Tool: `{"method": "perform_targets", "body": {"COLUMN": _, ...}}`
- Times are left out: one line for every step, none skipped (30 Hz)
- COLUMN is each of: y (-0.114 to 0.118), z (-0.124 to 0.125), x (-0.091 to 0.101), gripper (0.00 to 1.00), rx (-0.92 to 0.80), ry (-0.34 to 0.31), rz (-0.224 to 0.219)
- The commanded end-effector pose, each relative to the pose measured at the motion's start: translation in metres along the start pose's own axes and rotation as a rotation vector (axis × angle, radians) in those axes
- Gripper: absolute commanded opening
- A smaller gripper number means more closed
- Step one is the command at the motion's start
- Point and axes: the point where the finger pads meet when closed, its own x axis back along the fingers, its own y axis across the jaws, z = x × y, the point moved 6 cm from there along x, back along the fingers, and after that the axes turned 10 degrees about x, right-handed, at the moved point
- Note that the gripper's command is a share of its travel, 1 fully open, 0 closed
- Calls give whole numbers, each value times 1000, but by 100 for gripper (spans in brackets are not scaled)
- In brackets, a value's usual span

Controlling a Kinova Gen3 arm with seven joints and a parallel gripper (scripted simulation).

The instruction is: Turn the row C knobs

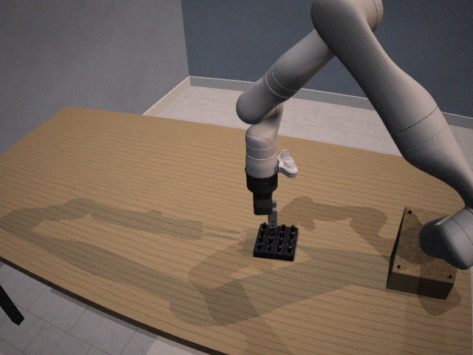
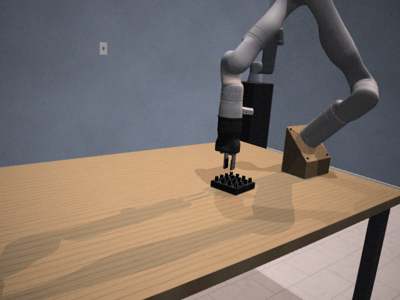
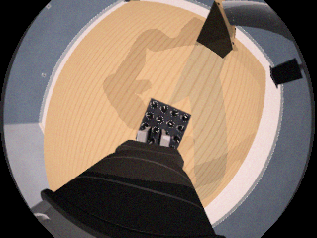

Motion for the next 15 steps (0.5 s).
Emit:
{"method": "perform_targets", "body": {"y": -1, "z": 0, "x": 2, "gripper": 46, "rx": 0, "ry": -2, "rz": 4}}
{"method": "perform_targets", "body": {"y": -1, "z": 0, "x": 2, "gripper": 46, "rx": 0, "ry": -2, "rz": 4}}
{"method": "perform_targets", "body": {"y": -1, "z": 0, "x": 2, "gripper": 46, "rx": 0, "ry": -2, "rz": 4}}
{"method": "perform_targets", "body": {"y": -1, "z": 0, "x": 2, "gripper": 46, "rx": 0, "ry": -2, "rz": 4}}
{"method": "perform_targets", "body": {"y": -1, "z": 0, "x": 2, "gripper": 46, "rx": 0, "ry": -2, "rz": 4}}
{"method": "perform_targets", "body": {"y": -1, "z": 0, "x": 2, "gripper": 46, "rx": 0, "ry": -2, "rz": 4}}
{"method": "perform_targets", "body": {"y": -1, "z": 0, "x": 2, "gripper": 46, "rx": 0, "ry": -2, "rz": 4}}
{"method": "perform_targets", "body": {"y": -1, "z": 0, "x": 2, "gripper": 46, "rx": 0, "ry": -2, "rz": 4}}
{"method": "perform_targets", "body": {"y": -1, "z": 0, "x": 2, "gripper": 46, "rx": 0, "ry": -2, "rz": 4}}
{"method": "perform_targets", "body": {"y": -1, "z": 0, "x": 2, "gripper": 100, "rx": 0, "ry": -2, "rz": 4}}
{"method": "perform_targets", "body": {"y": -1, "z": 0, "x": 2, "gripper": 100, "rx": 0, "ry": -2, "rz": 4}}
{"method": "perform_targets", "body": {"y": -1, "z": 0, "x": 3, "gripper": 100, "rx": 0, "ry": -2, "rz": 4}}
{"method": "perform_targets", "body": {"y": -1, "z": 0, "x": 4, "gripper": 100, "rx": 0, "ry": -2, "rz": 4}}
{"method": "perform_targets", "body": {"y": -1, "z": 0, "x": 6, "gripper": 100, "rx": 0, "ry": -2, "rz": 4}}
{"method": "perform_targets", "body": {"y": -1, "z": 0, "x": 6, "gripper": 100, "rx": 0, "ry": -2, "rz": 4}}
